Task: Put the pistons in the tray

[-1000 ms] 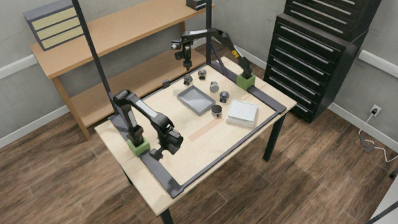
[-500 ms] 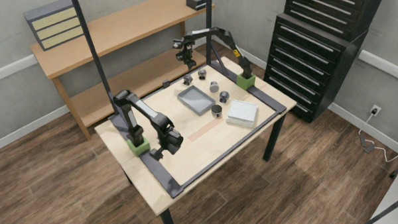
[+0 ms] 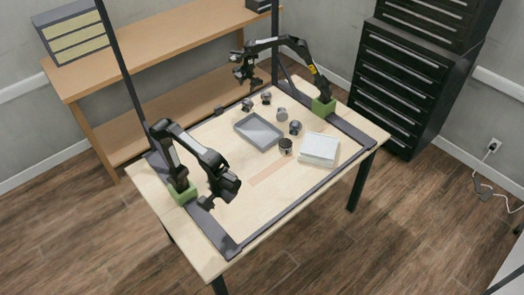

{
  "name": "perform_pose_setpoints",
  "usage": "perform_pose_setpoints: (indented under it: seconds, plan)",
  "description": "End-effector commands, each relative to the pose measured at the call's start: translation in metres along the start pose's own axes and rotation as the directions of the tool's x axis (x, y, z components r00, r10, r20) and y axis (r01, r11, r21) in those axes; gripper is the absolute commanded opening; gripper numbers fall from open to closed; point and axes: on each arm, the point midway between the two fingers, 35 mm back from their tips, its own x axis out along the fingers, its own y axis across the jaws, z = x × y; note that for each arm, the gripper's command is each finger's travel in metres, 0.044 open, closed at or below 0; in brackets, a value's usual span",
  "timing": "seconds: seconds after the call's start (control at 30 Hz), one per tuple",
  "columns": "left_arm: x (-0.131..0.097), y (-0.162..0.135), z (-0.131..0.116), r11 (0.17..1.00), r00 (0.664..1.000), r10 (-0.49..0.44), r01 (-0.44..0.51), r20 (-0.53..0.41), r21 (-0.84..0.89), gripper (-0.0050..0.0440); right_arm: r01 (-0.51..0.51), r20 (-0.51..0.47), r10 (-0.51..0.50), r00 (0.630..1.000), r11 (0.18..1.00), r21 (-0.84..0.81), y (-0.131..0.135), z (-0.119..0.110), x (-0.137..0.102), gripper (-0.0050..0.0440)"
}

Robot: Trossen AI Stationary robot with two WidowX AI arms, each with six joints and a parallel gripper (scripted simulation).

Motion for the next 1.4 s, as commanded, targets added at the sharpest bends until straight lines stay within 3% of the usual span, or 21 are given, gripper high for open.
perform_pose_setpoints:
  seconds: [0.0,0.4,0.77,1.37]
  plan:
    - [-0.016,-0.002,0.001,0.995,0.998,-0.029,0.034,0.053,-0.092,0.0378,-0.003,0.033,0.003,0.999,1.0,-0.006,0.001,0.005,-0.009,0.04]
    - [-0.016,-0.002,0.001,0.918,0.993,-0.009,0.054,0.115,-0.393,0.0378,-0.003,0.033,0.003,0.999,1.0,-0.006,0.001,0.005,-0.009,0.04]
    - [0.012,-0.001,-0.002,0.915,0.995,0.015,0.024,0.095,-0.403,0.0378,-0.003,0.033,0.003,0.999,1.0,-0.006,0.001,0.005,-0.009,0.04]
    - [0.036,0.0,-0.006,0.915,0.995,0.012,0.029,0.097,-0.402,0.0378,-0.003,0.033,0.003,0.999,1.0,-0.006,0.001,0.005,-0.009,0.04]
